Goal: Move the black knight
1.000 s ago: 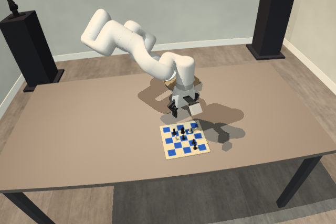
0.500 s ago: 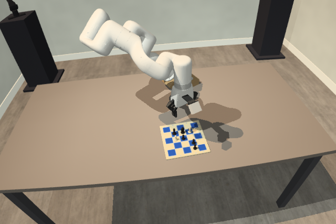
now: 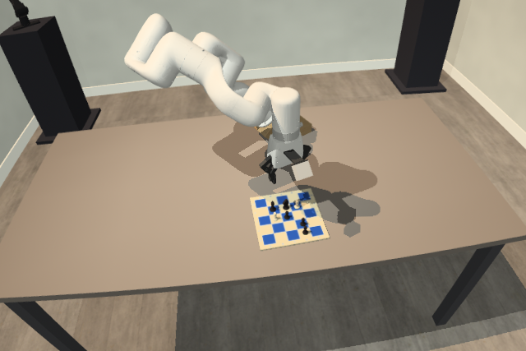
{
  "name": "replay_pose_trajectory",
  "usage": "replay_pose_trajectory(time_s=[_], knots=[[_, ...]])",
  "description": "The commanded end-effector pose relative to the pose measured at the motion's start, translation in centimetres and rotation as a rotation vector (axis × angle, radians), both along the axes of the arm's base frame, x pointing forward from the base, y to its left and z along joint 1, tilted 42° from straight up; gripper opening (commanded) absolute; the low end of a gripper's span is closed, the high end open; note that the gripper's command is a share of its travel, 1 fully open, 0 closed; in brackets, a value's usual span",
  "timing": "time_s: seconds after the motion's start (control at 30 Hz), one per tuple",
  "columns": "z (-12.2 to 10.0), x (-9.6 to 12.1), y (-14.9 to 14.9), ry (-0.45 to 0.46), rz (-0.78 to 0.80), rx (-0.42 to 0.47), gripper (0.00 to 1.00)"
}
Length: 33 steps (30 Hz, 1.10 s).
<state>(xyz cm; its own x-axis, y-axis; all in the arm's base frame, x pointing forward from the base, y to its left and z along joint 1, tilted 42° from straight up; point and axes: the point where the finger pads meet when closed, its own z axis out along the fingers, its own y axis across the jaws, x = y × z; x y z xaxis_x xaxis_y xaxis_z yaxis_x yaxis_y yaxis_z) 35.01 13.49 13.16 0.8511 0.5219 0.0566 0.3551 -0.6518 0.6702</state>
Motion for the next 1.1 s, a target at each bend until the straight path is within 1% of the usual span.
replay_pose_trajectory(time_s=[0.0,0.13,0.2,0.27,0.7,0.77,0.8,0.83,0.97,1.0,1.07], knots=[[-0.2,0.3,-0.1,-0.103,-0.129,0.07,1.0],[-0.8,0.6,-0.5,-0.238,-0.312,0.167,1.0],[-0.8,0.6,-0.5,-0.238,-0.312,0.167,1.0],[-1.1,0.8,-0.7,-0.342,-0.45,0.239,1.0],[-2.6,1.6,-2.0,-0.689,-0.949,0.498,1.0],[-2.6,1.6,-2.0,-0.689,-0.949,0.498,1.0],[-2.6,1.6,-2.0,-0.781,-1.051,0.554,1.0],[-2.7,1.6,-2.0,-0.803,-1.076,0.568,1.0],[-2.7,1.6,-2.0,-0.813,-1.089,0.575,1.0],[-2.7,1.6,-2.0,-0.813,-1.089,0.575,0.37],[-2.7,1.6,-2.0,-0.813,-1.089,0.575,0.37]])
